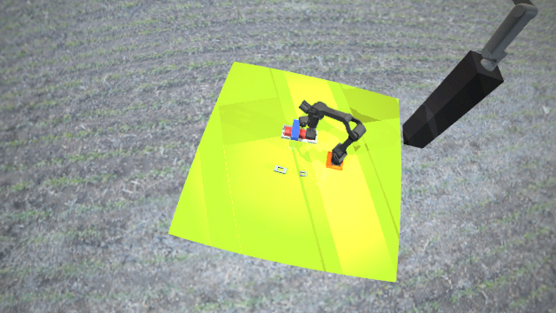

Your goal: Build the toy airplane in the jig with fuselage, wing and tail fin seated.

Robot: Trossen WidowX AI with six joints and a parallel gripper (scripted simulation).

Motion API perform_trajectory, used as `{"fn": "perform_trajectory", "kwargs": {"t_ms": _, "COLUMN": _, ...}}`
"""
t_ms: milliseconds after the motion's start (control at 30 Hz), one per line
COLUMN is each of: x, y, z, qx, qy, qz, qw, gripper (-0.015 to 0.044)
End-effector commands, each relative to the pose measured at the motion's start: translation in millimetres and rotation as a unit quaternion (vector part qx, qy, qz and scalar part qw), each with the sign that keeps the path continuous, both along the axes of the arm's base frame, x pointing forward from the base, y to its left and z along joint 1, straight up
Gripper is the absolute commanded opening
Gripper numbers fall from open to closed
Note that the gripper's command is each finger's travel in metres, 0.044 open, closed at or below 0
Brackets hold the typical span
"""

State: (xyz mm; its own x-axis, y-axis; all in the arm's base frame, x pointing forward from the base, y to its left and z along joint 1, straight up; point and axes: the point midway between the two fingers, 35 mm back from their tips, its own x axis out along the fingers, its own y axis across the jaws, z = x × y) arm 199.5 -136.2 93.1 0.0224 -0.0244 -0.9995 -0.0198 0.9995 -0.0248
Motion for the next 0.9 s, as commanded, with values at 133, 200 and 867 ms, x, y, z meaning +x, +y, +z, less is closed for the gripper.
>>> {"fn": "perform_trajectory", "kwargs": {"t_ms": 133, "x": -0.8, "y": 1.3, "z": -3.9, "qx": 0.003, "qy": 0.001, "qz": 0.002, "qw": 1.000, "gripper": 0.0067}}
{"fn": "perform_trajectory", "kwargs": {"t_ms": 200, "x": -0.8, "y": 1.3, "z": -3.9, "qx": 0.003, "qy": 0.001, "qz": 0.002, "qw": 1.000, "gripper": 0.0067}}
{"fn": "perform_trajectory", "kwargs": {"t_ms": 867, "x": -0.2, "y": 0.2, "z": -2.0, "qx": 0.000, "qy": 0.000, "qz": 0.000, "qw": 1.000, "gripper": 0.0260}}
